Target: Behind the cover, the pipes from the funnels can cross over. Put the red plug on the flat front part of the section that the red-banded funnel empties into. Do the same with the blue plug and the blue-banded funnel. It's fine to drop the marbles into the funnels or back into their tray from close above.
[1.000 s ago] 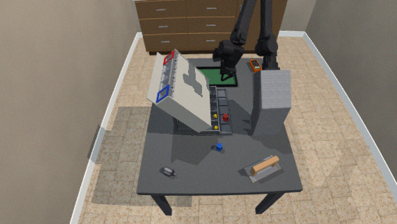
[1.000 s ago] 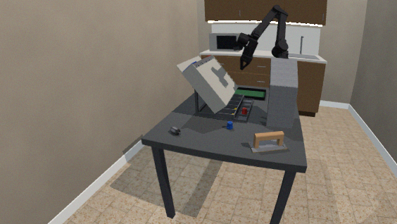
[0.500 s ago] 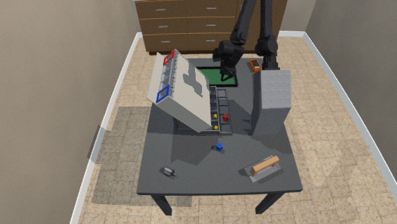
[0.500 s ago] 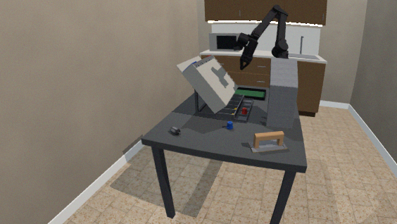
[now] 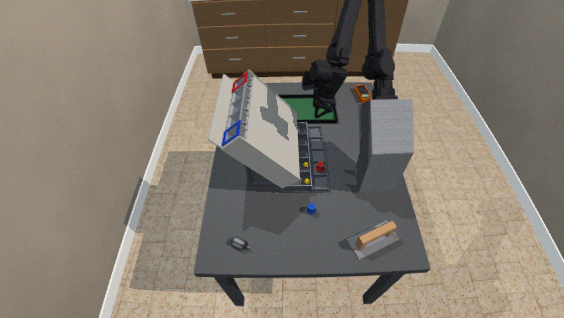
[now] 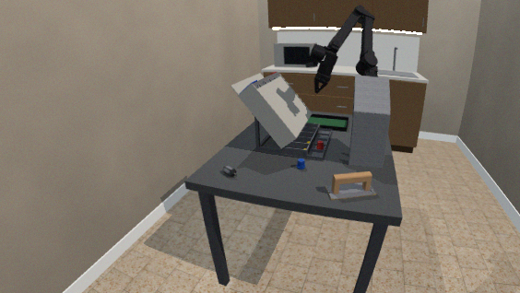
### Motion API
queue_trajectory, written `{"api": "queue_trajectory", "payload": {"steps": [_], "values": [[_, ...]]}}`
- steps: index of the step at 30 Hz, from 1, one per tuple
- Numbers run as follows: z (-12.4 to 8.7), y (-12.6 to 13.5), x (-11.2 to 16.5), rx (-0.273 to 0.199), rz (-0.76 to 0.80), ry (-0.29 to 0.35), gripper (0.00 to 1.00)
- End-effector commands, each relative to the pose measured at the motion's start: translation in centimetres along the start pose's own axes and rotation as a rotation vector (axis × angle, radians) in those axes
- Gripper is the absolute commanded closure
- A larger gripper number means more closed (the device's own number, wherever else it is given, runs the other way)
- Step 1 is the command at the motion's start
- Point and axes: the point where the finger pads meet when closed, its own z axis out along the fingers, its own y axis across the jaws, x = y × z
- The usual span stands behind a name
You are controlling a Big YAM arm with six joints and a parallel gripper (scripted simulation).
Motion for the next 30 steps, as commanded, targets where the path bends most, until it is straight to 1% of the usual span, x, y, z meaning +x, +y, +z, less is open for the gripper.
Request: {"api": "queue_trajectory", "payload": {"steps": [1,4,6,12,21,23,24,25,27,30], "values": [[-0.2,1.5,-2.9,-0.017,0.049,-0.044,0.37],[0.2,2.4,-2.7,-0.017,0.048,-0.032,0.37],[0.2,2.4,-2.7,-0.017,0.048,-0.032,0.37],[1.4,4.7,-2.2,-0.018,0.045,0.002,0.37],[4.0,9.7,-1.1,-0.020,0.039,0.076,0.37],[4.0,9.7,-1.1,-0.020,0.039,0.076,0.37],[4.3,10.3,-1.0,-0.016,0.039,0.084,0.37],[4.7,11.0,-0.8,-0.020,0.038,0.096,0.37],[5.3,12.2,-0.1,-0.012,0.017,0.131,0.37],[6.5,14.4,0.3,-0.011,0.016,0.164,0.37]]}}
